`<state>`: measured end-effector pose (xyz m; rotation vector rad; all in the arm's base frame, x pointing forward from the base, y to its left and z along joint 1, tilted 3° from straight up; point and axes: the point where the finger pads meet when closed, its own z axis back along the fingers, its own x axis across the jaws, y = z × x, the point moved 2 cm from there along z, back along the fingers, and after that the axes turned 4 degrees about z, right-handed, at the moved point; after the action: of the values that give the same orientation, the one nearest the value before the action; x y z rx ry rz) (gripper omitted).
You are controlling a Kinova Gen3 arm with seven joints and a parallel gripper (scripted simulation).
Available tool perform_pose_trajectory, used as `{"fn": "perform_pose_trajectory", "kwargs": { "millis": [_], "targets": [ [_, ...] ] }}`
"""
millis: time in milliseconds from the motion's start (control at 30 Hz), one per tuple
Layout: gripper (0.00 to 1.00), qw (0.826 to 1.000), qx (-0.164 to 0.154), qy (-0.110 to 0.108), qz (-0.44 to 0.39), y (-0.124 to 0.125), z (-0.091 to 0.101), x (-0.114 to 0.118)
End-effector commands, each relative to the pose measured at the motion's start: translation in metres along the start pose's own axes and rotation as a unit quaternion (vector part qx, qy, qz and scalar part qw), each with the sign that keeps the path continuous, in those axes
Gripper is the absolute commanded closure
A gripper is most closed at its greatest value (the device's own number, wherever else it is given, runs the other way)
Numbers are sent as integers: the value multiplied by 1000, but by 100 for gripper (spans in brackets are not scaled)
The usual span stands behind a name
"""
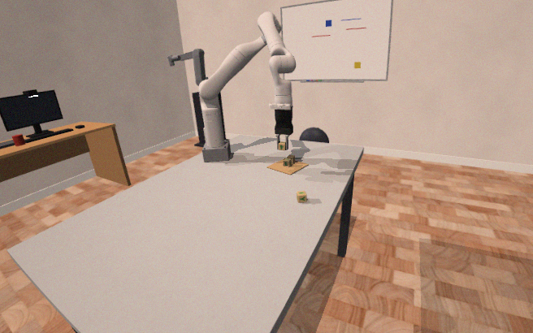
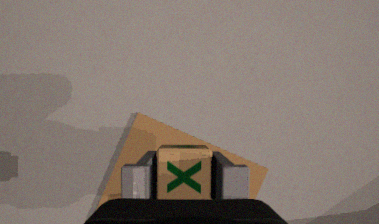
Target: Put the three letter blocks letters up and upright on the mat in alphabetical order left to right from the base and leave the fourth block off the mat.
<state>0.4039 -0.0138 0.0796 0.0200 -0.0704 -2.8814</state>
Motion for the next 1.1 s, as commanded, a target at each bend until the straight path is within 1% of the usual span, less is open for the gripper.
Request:
{"fn": "perform_pose_trajectory", "kwargs": {
  "millis": [0, 433, 1067],
  "targets": [
    [43, 1000, 1, 1, -9, -3, 1, 0],
    [43, 999, 2, 6, -45, -6, 2, 2],
    [43, 999, 2, 6, -48, -6, 1, 2]
  ]
}}
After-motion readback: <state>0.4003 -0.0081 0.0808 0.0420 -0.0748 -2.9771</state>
